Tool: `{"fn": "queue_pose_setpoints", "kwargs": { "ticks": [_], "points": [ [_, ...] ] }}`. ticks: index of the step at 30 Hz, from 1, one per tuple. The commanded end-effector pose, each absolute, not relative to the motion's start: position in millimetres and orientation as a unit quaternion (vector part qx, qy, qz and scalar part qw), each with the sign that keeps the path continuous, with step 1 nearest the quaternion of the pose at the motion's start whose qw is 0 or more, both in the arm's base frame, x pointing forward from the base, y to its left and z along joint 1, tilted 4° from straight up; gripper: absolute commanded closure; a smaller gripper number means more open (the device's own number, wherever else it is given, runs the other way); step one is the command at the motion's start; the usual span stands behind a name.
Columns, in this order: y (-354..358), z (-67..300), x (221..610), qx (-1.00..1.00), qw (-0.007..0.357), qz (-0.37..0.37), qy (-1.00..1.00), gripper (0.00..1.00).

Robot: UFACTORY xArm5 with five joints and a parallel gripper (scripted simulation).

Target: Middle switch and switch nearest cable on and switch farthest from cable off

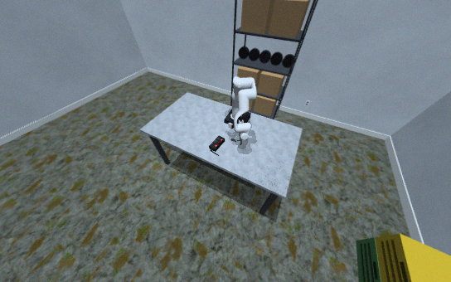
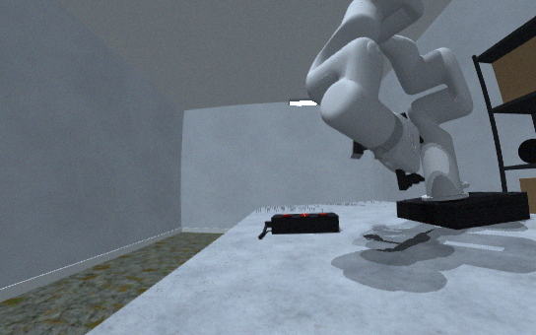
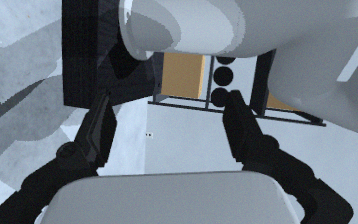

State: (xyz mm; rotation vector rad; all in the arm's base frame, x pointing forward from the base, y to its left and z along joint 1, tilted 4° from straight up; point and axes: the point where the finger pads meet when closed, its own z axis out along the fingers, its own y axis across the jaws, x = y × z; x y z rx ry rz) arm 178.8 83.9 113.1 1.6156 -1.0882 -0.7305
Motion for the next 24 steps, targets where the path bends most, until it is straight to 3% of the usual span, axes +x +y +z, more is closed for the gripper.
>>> {"fn": "queue_pose_setpoints", "kwargs": {
  "ticks": [1,19,24],
  "points": [
    [84.2,113.5,179.4,0.67,0.505,-0.302,-0.452,0.0],
    [84.2,113.5,179.5,0.671,0.505,-0.303,-0.451,0.0],
    [84.0,113.3,185.0,0.687,0.484,-0.309,-0.446,0.0]
  ]
}}
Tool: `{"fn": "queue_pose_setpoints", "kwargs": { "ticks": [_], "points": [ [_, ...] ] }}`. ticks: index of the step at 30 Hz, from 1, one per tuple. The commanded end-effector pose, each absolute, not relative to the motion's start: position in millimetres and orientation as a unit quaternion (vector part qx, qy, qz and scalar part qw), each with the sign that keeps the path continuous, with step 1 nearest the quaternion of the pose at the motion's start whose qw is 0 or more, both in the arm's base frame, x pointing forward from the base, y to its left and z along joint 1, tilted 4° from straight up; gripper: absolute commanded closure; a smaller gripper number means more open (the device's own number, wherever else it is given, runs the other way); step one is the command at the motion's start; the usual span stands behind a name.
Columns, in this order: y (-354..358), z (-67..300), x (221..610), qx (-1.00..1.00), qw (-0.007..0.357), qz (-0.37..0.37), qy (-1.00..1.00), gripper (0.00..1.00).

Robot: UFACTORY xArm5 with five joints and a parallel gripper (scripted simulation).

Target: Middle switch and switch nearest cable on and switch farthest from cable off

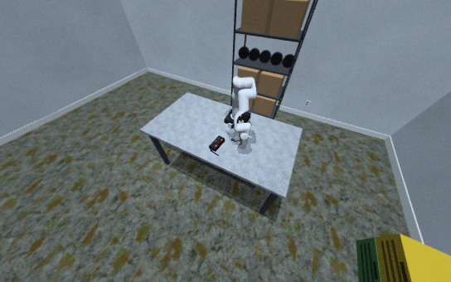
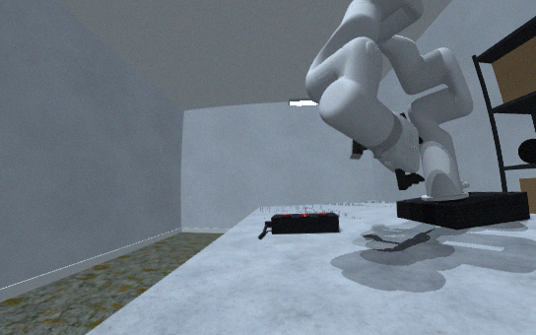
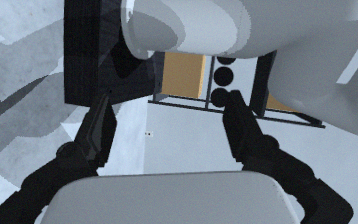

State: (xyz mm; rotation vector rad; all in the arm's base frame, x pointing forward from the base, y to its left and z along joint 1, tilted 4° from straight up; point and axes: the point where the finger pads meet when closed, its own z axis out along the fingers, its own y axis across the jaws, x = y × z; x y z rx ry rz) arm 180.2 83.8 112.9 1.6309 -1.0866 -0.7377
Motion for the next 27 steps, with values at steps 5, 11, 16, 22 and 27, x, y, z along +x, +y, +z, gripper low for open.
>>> {"fn": "queue_pose_setpoints", "kwargs": {
  "ticks": [5,11,16,22,27],
  "points": [
    [83,114,205,0.738,0.413,-0.324,-0.423,0.0],
    [81,117,225,0.786,0.344,-0.327,-0.395,0.0],
    [76,125,253,0.842,0.26,-0.315,-0.352,0.0],
    [68,138,286,0.898,0.171,-0.28,-0.293,0.0],
    [64,145,298,0.915,0.143,-0.263,-0.269,0.0]
  ]
}}
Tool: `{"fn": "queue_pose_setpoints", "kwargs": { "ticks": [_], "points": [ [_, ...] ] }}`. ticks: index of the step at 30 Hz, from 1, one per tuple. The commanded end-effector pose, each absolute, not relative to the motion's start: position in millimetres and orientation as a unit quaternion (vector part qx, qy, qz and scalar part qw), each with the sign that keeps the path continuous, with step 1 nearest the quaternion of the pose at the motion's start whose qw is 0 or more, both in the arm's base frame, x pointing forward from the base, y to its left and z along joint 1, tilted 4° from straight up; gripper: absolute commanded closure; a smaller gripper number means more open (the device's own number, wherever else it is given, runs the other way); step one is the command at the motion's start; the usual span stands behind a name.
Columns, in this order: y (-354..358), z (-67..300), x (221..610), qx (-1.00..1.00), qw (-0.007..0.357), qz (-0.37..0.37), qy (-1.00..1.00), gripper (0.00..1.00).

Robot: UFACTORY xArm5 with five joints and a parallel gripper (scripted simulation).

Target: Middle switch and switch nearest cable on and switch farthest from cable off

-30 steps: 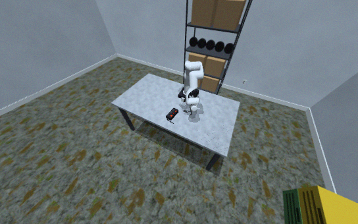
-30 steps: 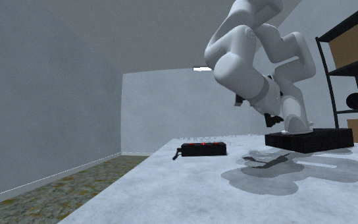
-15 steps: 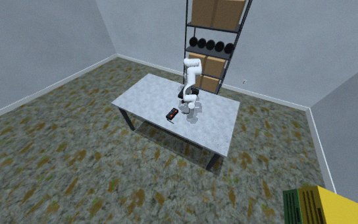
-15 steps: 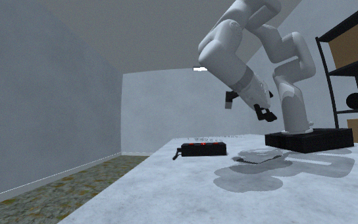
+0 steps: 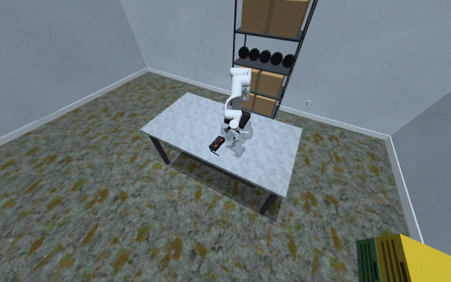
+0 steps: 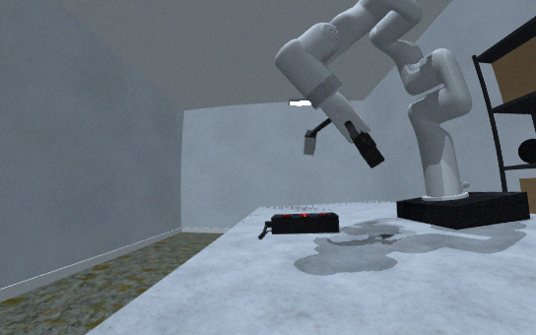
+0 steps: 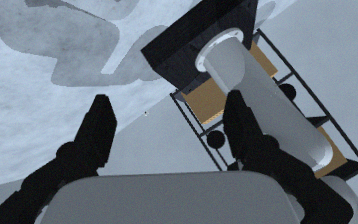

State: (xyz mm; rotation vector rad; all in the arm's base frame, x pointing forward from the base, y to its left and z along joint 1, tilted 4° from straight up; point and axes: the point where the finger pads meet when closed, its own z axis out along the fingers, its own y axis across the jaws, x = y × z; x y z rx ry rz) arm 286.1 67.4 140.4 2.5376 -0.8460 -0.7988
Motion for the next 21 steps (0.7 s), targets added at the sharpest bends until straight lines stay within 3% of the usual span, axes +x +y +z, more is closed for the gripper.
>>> {"fn": "queue_pose_setpoints", "kwargs": {
  "ticks": [1,2,4,5,7,10,12,15,21],
  "points": [
    [60,152,310,0.932,0.116,-0.243,-0.244,0.0],
    [55,161,323,0.947,0.091,-0.22,-0.218,0.0],
    [55,161,323,0.947,0.091,-0.22,-0.218,0.0],
    [49,170,335,0.96,0.069,-0.194,-0.19,0.0],
    [49,170,335,0.96,0.069,-0.194,-0.19,0.0],
    [36,191,358,0.981,0.033,-0.138,-0.132,0.0],
    [36,191,358,0.981,0.033,-0.138,-0.132,0.0],
    [20,216,379,0.994,0.01,-0.077,-0.073,0.0],
    [4,243,396,1.0,0.0,-0.015,-0.014,0.0]
  ]
}}
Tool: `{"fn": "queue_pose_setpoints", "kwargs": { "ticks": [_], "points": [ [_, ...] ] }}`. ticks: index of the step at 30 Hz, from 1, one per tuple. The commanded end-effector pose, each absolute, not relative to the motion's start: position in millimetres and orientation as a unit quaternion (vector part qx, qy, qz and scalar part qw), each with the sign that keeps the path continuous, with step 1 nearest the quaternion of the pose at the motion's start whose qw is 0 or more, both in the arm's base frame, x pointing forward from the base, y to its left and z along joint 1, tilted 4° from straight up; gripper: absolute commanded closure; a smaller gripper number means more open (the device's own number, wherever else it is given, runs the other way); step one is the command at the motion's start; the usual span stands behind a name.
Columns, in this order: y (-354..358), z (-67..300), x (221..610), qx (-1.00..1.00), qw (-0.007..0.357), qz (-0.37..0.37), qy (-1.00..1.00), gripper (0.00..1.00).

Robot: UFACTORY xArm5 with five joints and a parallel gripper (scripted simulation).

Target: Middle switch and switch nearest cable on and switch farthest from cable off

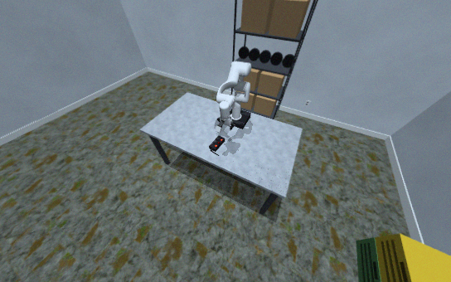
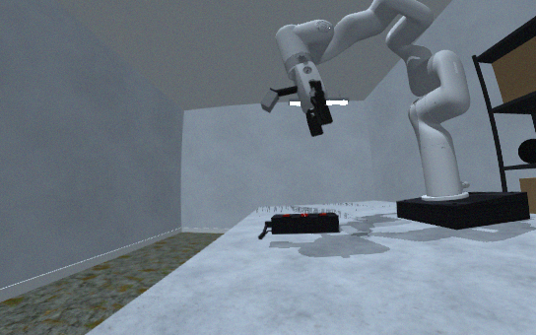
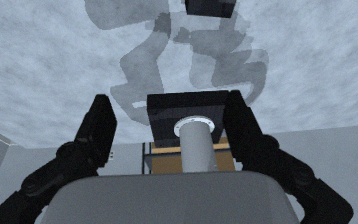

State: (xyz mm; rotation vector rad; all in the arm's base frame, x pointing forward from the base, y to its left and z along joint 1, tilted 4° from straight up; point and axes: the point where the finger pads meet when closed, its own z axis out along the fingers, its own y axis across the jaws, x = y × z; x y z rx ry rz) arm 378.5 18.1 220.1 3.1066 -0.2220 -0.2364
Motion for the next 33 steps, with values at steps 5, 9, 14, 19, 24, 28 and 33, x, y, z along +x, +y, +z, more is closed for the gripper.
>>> {"fn": "queue_pose_setpoints", "kwargs": {
  "ticks": [5,9,14,19,24,28,33],
  "points": [
    [-16,227,419,0.999,0.001,0.046,-0.027,0.0],
    [-28,212,430,0.996,0.002,0.079,-0.046,0.0],
    [-39,200,438,0.992,0.003,0.108,-0.062,0.0],
    [-52,188,445,0.987,0.005,0.141,-0.081,0.0],
    [-65,178,449,0.98,0.007,0.173,-0.099,0.0],
    [-68,176,450,0.978,0.008,0.18,-0.103,0.0],
    [-68,176,450,0.978,0.008,0.18,-0.103,0.0]
  ]
}}
